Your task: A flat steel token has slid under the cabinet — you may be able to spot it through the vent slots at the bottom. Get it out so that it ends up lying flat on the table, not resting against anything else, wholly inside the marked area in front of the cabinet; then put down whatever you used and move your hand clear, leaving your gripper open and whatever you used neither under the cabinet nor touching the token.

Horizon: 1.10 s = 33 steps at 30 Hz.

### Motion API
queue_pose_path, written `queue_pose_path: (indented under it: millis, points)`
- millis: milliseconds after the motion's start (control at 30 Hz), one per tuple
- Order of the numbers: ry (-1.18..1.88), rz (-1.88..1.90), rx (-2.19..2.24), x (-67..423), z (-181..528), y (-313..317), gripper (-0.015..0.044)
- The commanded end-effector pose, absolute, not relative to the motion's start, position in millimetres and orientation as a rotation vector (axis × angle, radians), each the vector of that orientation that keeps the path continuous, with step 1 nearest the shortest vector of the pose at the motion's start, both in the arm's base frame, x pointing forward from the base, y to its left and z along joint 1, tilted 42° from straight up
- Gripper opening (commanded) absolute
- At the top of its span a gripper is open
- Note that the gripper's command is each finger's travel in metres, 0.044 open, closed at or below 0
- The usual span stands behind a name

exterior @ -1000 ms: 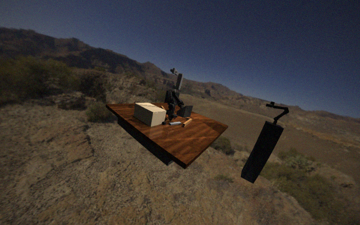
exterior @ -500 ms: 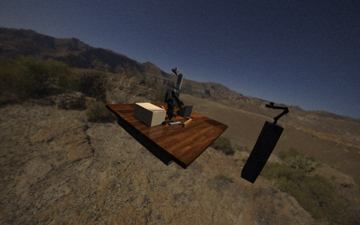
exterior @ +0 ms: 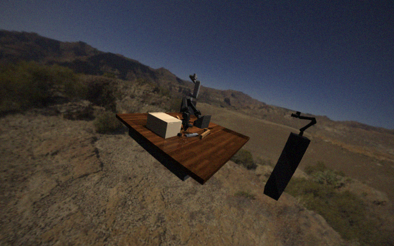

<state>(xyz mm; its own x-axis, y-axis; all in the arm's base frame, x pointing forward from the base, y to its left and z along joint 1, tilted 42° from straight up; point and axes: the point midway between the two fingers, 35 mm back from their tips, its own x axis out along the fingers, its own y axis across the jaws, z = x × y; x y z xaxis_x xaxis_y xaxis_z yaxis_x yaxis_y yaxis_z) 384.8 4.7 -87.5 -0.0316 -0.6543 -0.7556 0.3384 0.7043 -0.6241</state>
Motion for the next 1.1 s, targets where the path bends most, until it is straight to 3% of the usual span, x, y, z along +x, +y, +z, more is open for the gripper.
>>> queue_pose_path:
  millis: [0,1067]
  points:
    - [1.388,-0.821,-0.285,382.0,-83.1,-1.8,0.0000]
    - [1.389,-0.822,-0.286,370.7,-63.2,-24.6,0.0000]
